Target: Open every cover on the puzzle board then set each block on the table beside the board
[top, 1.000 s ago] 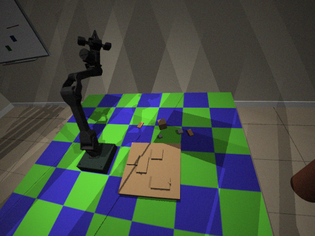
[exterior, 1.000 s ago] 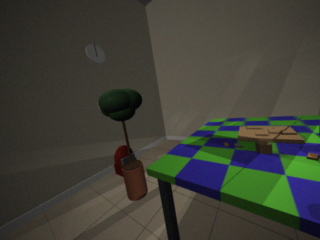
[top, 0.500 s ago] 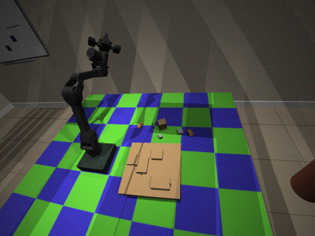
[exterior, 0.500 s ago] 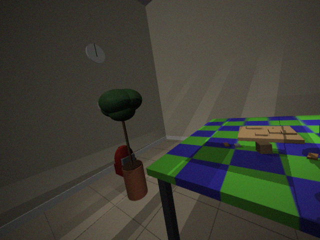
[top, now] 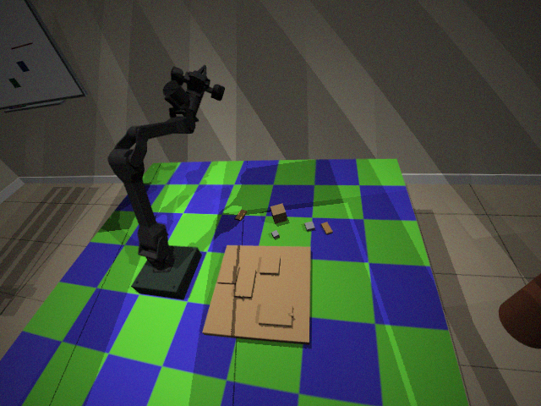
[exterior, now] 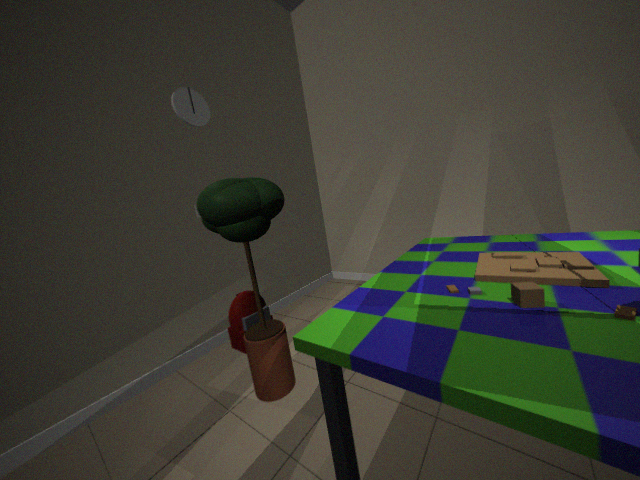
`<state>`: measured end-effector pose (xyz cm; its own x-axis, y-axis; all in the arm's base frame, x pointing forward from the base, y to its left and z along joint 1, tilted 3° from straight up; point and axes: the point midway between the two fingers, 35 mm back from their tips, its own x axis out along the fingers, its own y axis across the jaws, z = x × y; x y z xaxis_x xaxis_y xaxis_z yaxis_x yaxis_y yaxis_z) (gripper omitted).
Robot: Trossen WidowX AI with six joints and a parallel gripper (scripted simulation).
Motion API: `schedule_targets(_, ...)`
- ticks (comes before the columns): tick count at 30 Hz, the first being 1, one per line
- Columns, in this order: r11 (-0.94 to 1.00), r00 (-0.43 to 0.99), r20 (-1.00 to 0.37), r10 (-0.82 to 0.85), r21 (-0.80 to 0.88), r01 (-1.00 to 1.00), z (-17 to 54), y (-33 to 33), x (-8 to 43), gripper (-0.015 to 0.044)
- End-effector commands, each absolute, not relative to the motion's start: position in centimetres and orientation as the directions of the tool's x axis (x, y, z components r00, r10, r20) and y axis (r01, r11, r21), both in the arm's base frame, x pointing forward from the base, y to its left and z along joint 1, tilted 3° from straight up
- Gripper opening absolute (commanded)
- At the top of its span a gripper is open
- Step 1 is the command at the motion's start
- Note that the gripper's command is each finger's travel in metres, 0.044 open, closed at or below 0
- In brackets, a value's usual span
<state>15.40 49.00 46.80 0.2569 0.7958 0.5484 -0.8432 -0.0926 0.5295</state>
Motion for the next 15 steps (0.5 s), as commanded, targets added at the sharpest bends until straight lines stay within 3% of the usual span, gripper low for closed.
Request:
schedule_targets(1, -0.043, 0.280, 0.513, 0.811, 0.530, -0.847, 45.9, 49.0, 16.8, 0.0000)
schedule_targets(15, 0.169, 0.399, 0.348, 0.849, 0.536, -0.827, 41.8, 48.3, 22.8, 0.0000)
